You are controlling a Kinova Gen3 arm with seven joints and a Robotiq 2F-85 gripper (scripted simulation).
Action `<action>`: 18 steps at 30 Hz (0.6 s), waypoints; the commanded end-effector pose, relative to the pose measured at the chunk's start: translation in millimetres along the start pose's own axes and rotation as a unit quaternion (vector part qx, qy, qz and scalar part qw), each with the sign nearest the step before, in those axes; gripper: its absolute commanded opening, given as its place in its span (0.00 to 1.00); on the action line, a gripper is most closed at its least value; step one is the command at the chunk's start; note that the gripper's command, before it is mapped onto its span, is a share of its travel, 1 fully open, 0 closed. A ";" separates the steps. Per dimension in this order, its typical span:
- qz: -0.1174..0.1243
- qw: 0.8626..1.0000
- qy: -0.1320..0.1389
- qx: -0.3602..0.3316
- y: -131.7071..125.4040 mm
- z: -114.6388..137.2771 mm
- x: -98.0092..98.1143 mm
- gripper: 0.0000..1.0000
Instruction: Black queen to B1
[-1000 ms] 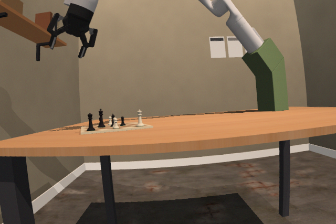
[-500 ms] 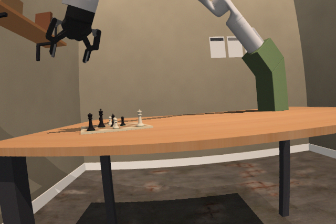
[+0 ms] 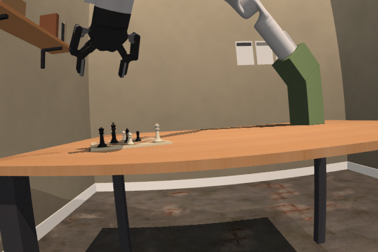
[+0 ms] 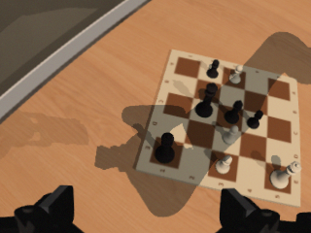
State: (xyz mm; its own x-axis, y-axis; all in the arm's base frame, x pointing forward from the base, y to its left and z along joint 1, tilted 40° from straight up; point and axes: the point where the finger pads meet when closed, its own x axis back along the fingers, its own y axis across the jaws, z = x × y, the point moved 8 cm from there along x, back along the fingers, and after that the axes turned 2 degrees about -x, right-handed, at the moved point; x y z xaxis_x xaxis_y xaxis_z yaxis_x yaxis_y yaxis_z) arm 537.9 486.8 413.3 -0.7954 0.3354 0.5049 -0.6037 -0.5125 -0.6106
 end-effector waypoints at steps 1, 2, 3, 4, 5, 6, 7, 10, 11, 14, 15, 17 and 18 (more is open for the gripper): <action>-0.015 1.000 0.006 0.015 17.7 -48.0 8.6 1.00; -0.015 1.000 0.006 0.015 17.7 -48.0 8.6 1.00; -0.020 1.000 0.009 0.015 23.6 -57.0 11.9 1.00; -0.025 0.999 0.012 0.016 29.3 -65.1 15.0 1.00; -0.030 0.999 0.015 0.017 34.8 -72.4 17.9 1.00; -0.034 0.999 0.017 0.017 39.7 -78.8 20.6 1.00; -0.037 0.999 0.020 0.018 44.2 -84.3 22.9 1.00; -0.045 0.999 0.024 0.019 54.1 -95.8 28.0 1.00; -0.046 0.998 0.025 0.019 56.1 -98.1 29.0 1.00; -0.047 0.998 0.025 0.020 57.6 -99.7 29.7 1.00; -0.048 0.998 0.026 0.020 58.5 -100.7 30.2 1.00; -0.048 0.998 0.026 0.020 59.2 -101.4 30.6 1.00; -0.048 0.998 0.026 0.020 59.3 -101.5 30.6 1.00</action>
